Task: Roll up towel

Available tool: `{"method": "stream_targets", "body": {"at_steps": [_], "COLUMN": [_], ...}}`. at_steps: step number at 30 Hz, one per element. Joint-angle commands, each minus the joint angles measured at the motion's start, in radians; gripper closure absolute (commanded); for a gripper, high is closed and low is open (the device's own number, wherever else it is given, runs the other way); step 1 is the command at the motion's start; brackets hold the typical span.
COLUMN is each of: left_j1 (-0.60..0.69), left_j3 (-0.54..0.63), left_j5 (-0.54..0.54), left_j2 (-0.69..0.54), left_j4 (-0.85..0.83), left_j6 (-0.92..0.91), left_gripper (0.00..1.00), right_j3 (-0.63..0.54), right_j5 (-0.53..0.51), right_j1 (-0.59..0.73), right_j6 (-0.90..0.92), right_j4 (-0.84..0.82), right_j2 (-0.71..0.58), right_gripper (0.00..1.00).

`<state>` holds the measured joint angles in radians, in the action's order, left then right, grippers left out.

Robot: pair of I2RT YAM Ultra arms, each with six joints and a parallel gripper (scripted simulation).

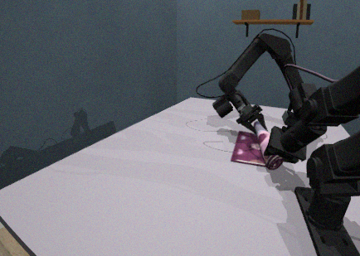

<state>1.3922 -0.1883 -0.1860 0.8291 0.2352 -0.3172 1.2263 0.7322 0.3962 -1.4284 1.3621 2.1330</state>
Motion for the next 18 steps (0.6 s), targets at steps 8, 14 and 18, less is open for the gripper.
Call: {"method": "stream_targets", "body": {"at_steps": [8, 14, 18], "left_j1": [-0.005, -0.005, -0.005], "left_j3": [-0.035, -0.035, -0.035], "left_j5": [-0.005, -0.005, -0.005], "left_j2": [0.009, 0.009, 0.009], "left_j4": [-0.027, -0.027, -0.027], "left_j6": [0.004, 0.004, 0.004], "left_gripper": [0.63, 0.65, 0.66], "right_j3": [0.011, 0.011, 0.011], "right_j5": [0.014, 0.014, 0.014], "right_j1": [-0.013, -0.013, -0.013], "right_j6": [-0.009, -0.009, -0.009], "right_j4": [0.001, 0.001, 0.001], "right_j2": [0.01, 0.01, 0.01], "right_gripper": [0.66, 0.66, 0.66]}}
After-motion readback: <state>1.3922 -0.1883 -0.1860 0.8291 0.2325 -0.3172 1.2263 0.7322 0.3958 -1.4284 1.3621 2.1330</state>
